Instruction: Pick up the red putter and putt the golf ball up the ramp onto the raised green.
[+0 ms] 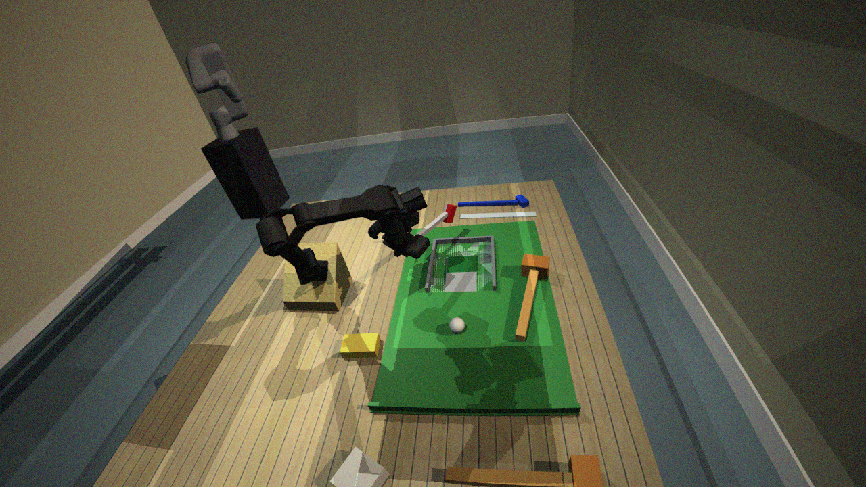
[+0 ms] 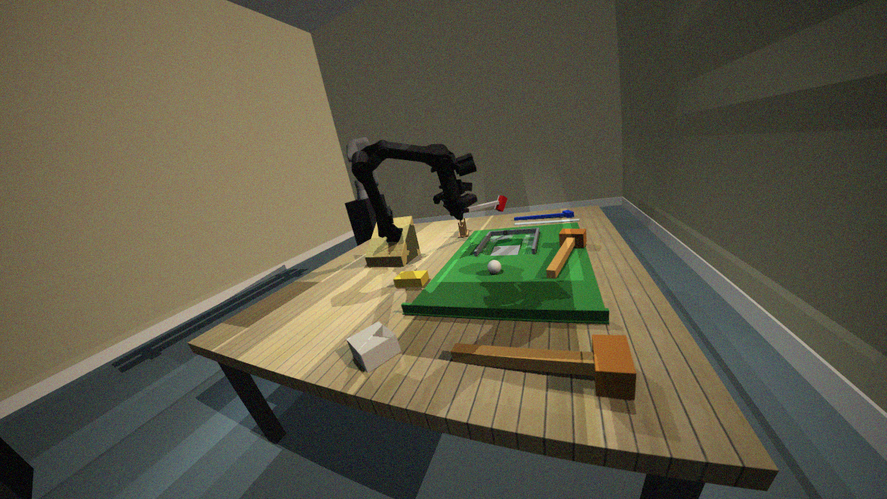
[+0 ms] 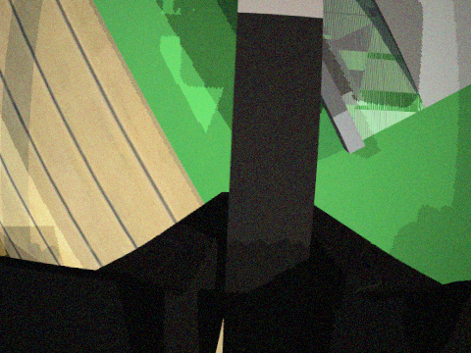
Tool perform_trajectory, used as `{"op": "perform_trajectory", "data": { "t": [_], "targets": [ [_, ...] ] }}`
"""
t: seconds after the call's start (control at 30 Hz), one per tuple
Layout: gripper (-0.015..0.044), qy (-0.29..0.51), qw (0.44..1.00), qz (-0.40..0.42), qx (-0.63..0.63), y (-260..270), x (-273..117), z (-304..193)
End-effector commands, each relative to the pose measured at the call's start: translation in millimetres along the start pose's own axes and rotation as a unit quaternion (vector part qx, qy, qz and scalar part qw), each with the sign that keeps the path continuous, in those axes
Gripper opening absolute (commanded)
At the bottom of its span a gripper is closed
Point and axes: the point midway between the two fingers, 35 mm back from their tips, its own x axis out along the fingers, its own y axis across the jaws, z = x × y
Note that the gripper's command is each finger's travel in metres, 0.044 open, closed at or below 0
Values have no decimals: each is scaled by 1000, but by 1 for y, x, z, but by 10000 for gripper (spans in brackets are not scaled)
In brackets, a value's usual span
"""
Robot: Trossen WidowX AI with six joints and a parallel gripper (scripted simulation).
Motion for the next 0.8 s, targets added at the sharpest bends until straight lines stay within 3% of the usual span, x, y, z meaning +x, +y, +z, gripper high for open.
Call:
{"op": "perform_trajectory", "data": {
  "t": [0.0,0.37,0.77],
  "targets": [
    [0,6,997,-12,82,-21,-9,-29],
    [0,31,958,-45,281,-57,-29,-115],
    [0,65,870,-89,481,-64,-52,-213]
  ]
}}
